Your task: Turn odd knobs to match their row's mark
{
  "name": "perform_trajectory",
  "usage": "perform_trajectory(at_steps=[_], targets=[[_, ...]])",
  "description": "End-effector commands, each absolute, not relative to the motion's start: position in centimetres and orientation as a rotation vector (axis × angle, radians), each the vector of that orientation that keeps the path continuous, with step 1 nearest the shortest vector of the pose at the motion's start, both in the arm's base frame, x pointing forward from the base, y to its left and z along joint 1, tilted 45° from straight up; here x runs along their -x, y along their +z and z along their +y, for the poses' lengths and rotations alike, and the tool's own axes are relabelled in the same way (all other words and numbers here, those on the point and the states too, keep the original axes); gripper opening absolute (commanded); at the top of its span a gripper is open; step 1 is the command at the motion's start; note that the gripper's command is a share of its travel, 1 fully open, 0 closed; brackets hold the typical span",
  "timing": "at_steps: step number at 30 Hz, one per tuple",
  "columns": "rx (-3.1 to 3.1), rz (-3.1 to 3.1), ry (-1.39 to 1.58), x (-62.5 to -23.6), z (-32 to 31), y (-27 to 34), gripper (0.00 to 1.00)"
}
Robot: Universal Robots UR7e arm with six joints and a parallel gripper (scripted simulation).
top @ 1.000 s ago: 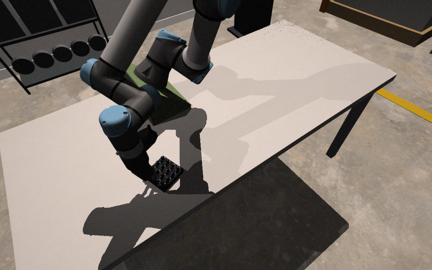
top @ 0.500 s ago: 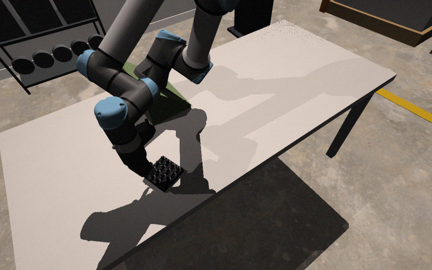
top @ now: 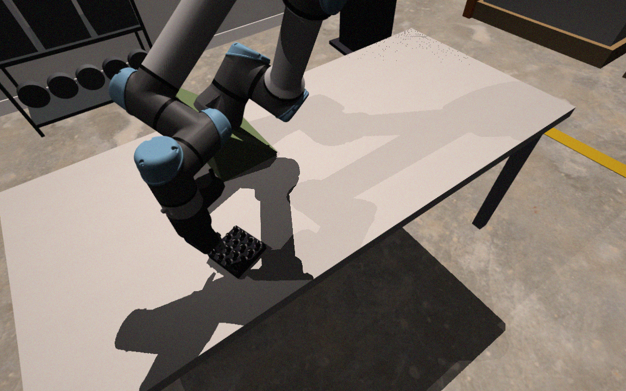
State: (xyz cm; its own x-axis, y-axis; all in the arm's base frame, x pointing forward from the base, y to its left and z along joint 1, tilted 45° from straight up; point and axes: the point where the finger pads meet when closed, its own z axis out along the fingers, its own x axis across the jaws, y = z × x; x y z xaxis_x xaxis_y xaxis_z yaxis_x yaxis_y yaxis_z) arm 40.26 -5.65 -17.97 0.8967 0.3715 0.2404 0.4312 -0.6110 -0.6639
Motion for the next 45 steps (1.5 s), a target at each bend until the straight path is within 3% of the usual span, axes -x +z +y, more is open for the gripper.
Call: perform_trajectory(at_steps=[1, 45], targets=[[2.292, -0.572, -0.102, -40.4, -5.8, -18.0, 0.46], [2.353, 0.325, 0.268, -40.6, -6.0, -16.8, 0.46]])
